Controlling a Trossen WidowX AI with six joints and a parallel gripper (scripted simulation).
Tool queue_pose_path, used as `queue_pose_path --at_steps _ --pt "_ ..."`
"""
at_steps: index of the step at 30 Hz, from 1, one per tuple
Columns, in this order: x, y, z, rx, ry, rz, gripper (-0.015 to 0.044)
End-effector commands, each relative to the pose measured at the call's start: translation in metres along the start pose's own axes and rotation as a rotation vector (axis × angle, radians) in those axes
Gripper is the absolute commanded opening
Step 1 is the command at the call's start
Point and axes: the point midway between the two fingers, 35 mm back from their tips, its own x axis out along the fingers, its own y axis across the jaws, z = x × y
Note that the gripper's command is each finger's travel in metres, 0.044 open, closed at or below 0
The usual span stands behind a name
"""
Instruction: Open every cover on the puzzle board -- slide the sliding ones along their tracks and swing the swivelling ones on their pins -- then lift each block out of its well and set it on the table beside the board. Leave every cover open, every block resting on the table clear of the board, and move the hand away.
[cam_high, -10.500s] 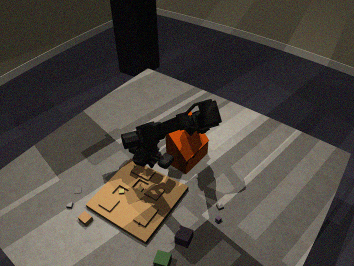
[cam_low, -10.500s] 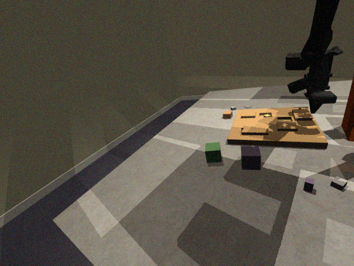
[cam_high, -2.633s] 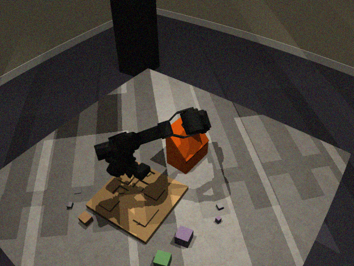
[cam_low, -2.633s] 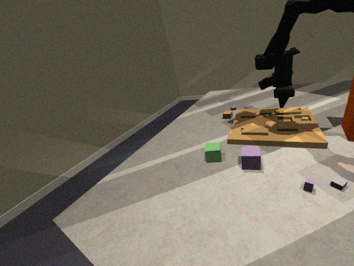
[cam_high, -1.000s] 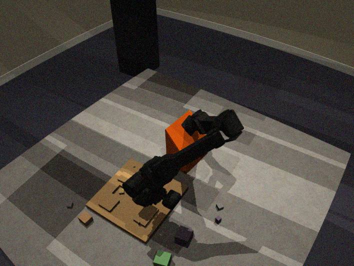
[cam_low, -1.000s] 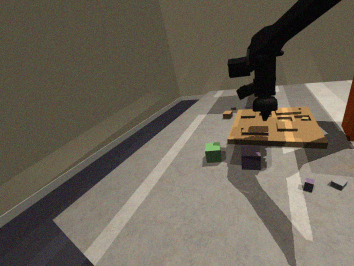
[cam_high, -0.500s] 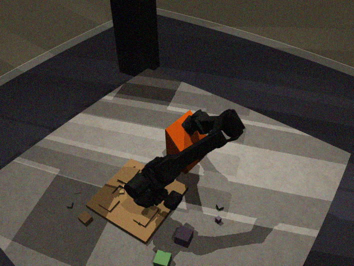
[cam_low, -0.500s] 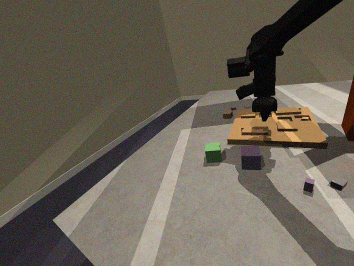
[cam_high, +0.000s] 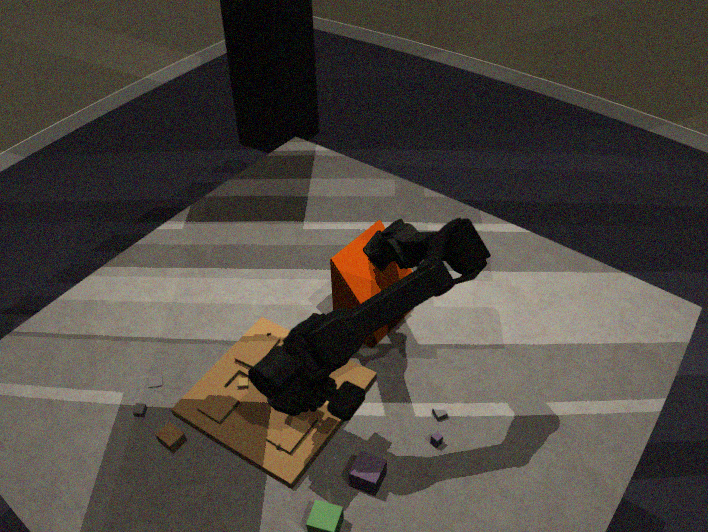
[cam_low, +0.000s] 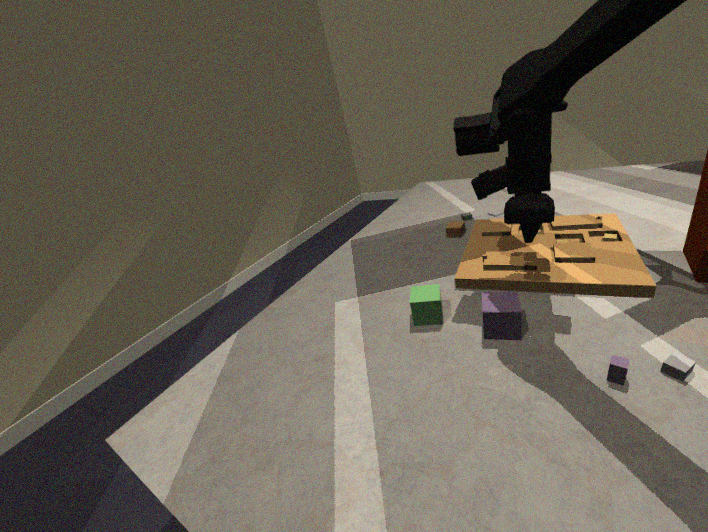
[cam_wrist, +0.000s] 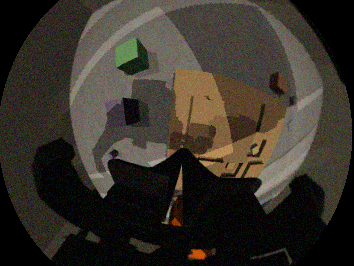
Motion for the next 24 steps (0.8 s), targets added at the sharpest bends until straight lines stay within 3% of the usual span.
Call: queue_pose_path --at_steps 1,24 --pt "-0.001 0.002 0.001 0.001 -0.002 0.003 0.0" --pt "0.015 0.002 0.002 0.001 -0.001 0.002 0.0"
